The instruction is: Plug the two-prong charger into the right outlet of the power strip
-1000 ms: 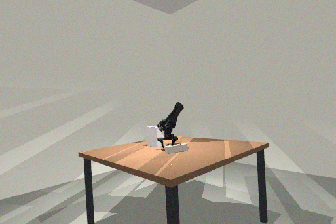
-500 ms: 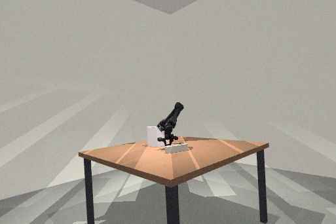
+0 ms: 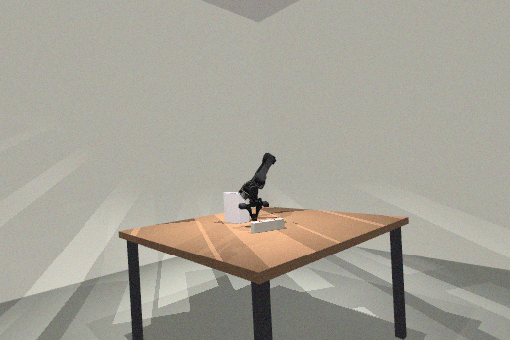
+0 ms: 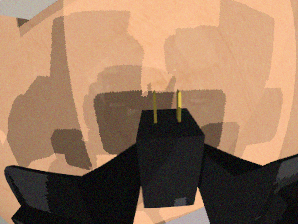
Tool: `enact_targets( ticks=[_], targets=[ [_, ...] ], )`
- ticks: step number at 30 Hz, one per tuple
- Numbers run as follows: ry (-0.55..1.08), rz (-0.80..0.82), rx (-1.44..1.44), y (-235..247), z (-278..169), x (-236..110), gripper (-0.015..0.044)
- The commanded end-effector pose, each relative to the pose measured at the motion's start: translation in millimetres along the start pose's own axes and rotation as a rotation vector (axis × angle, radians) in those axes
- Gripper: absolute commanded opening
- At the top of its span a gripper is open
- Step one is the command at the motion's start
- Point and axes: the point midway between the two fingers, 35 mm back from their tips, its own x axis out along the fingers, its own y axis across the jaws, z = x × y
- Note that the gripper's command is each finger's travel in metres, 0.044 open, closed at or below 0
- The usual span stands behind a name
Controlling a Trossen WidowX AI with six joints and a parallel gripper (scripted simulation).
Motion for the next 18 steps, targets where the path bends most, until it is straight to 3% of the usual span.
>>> enact_targets(
  ticks=[1, 18],
  targets=[
    [-0.008, -0.006, -0.010, -0.1, -3.0, -18.5, 0.0000],
    [-0.011, -0.013, -0.085, -6.2, 15.5, -8.0, 0.0000]
  ],
)
